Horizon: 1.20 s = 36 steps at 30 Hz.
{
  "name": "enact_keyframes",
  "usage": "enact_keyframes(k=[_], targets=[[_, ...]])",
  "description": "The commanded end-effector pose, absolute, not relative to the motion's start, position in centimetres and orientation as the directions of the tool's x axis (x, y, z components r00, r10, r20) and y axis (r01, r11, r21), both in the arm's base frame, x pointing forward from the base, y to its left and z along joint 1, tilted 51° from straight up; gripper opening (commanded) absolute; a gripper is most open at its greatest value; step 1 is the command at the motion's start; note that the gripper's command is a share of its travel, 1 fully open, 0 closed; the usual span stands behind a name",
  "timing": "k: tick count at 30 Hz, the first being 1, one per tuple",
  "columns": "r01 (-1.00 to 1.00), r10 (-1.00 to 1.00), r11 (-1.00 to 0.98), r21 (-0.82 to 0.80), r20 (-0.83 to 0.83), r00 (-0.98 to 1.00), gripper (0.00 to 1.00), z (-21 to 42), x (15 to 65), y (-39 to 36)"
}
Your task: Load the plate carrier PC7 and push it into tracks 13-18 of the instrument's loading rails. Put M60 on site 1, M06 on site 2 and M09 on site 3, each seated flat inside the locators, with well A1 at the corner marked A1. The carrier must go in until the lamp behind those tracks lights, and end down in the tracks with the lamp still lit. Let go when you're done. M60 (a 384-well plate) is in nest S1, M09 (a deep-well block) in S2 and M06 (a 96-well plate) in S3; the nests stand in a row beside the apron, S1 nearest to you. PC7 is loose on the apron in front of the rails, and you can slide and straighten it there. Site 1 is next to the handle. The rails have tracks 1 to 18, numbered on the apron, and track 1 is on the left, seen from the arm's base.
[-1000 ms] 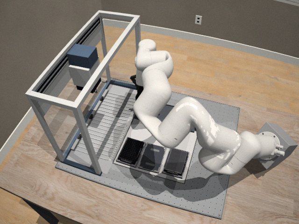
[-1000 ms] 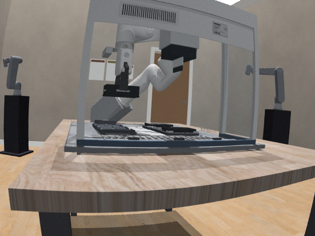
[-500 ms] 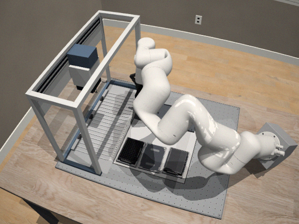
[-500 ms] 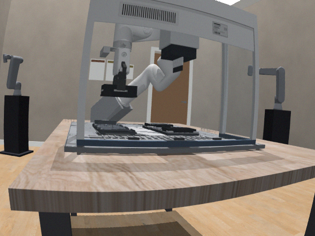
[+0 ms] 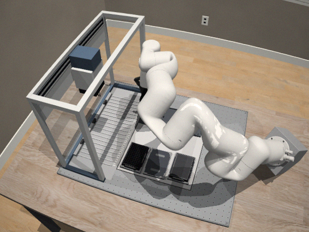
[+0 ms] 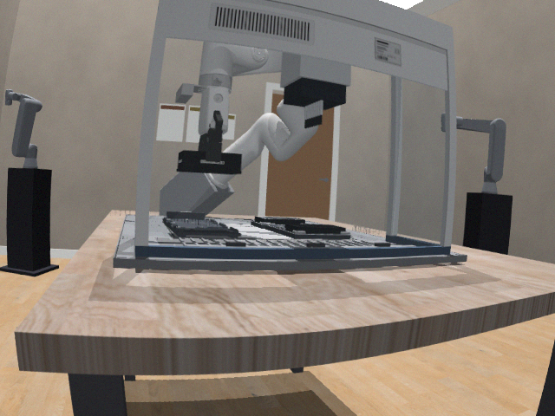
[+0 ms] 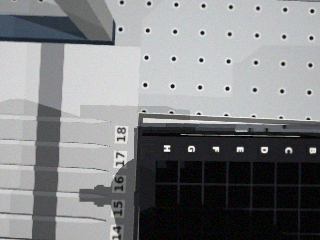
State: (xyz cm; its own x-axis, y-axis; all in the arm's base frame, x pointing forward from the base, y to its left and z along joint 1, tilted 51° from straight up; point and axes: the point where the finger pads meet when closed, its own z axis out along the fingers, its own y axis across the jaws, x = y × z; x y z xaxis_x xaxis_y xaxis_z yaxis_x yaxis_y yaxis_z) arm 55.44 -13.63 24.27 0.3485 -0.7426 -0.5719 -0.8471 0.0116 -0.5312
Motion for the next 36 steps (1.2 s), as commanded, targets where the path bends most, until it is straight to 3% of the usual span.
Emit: enact_keyframes(k=[1, 36], targets=[[-0.846, -0.744, 0.012, -0.534, -0.57, 0.348, 0.0, 24.1, 55.7, -13.4], [-0.846, -0.744, 0.013, -0.534, -0.57, 0.349, 0.0, 20.8, 57.8, -10.0]])
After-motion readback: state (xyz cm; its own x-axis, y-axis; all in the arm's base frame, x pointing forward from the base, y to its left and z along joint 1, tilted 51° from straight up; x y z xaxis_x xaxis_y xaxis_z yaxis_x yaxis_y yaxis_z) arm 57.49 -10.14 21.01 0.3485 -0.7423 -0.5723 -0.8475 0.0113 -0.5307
